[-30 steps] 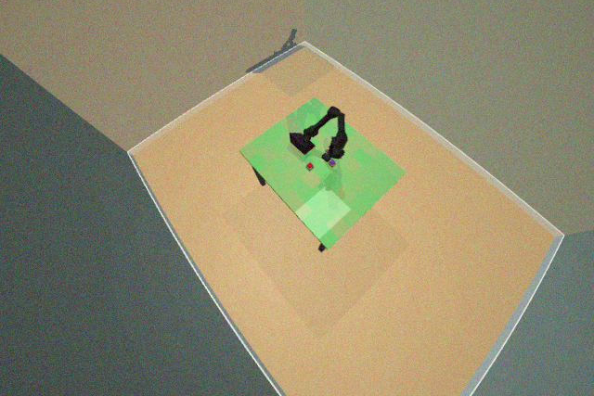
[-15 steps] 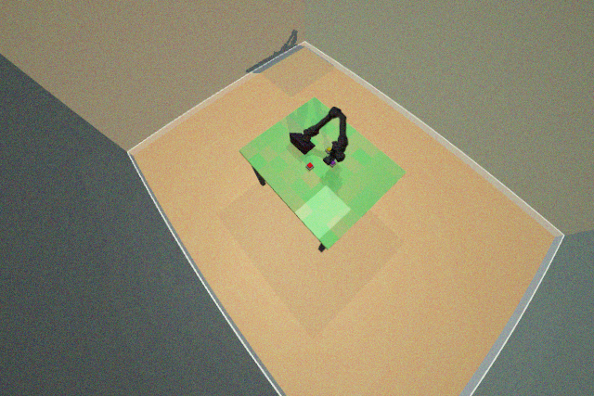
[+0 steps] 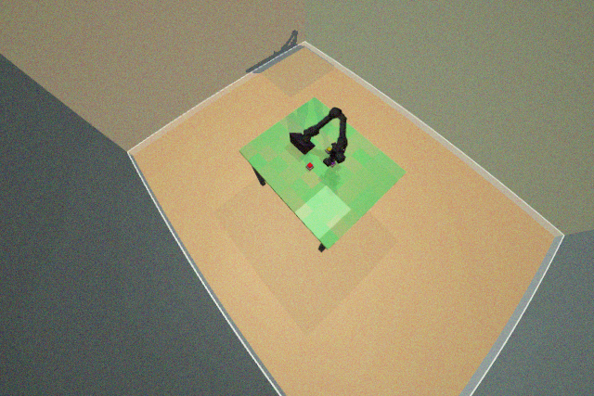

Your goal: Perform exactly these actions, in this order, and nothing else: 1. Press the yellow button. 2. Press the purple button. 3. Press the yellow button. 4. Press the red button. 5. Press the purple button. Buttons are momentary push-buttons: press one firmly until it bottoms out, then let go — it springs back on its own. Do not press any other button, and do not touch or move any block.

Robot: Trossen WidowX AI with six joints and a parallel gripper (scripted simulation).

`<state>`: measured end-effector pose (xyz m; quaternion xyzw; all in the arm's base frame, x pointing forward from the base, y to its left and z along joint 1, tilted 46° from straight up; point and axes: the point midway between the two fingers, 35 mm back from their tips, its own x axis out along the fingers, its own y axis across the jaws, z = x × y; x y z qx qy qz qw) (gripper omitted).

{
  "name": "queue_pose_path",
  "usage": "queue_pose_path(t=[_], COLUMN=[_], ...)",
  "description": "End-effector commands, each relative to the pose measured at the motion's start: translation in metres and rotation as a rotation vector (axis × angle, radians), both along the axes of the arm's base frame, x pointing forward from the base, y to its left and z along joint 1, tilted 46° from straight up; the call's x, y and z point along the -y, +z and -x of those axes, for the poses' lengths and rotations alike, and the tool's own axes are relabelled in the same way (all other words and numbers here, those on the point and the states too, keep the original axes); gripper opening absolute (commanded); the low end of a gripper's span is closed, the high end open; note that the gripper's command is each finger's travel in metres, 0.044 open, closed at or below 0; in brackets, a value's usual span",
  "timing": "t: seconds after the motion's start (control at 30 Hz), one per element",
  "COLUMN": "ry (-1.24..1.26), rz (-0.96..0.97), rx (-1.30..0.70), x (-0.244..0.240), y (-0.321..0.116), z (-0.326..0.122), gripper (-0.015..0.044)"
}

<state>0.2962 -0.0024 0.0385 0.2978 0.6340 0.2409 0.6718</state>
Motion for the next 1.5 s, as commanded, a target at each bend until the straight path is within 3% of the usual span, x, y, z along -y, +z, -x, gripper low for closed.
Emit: queue_pose_path(t=[0.0, 0.87, 1.13, 1.2, 1.47], ry=[-0.002, -0.002, -0.002, -0.002, -0.002], rz=[-0.008, -0.009, -0.008, -0.007, -0.011], rx=[-0.012, -0.012, -0.012, -0.012, -0.015], x=[-0.006, -0.012, 0.012, 0.008, -0.050], y=[-0.006, -0.010, 0.013, 0.024, 0.152], z=[0.003, 0.002, 0.005, 0.004, 0.039], gripper=[0.0020, 0.0020, 0.0020, 0.0072, 0.0283])
